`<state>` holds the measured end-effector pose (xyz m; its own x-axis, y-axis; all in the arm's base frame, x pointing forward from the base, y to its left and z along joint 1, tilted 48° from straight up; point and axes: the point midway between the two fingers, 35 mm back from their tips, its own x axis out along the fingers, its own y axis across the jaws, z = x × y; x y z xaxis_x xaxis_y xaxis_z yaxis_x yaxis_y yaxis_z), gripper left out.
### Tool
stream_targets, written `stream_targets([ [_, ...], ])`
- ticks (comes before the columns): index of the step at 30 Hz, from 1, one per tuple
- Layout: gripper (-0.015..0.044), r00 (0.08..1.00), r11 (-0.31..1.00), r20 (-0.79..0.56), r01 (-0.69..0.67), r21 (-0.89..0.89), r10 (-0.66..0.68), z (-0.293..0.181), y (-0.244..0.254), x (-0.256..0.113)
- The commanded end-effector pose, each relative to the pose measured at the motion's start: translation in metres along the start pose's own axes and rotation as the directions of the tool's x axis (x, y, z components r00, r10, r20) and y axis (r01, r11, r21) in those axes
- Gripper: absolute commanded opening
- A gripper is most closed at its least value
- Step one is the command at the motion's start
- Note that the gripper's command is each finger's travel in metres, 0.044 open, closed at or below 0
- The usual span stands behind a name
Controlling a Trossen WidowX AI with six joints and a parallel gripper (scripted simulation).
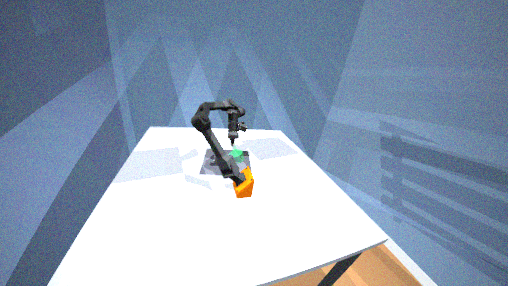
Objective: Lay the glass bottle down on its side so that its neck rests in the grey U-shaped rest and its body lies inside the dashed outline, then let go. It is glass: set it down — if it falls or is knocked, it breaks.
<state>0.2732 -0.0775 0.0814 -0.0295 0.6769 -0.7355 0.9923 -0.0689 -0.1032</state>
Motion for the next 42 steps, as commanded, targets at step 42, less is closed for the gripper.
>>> stream_targets([
  [42,0.0124,0.998,1.000,0.060,0.005,-0.010,-0.004,-0.061,0.002,0.008],
])
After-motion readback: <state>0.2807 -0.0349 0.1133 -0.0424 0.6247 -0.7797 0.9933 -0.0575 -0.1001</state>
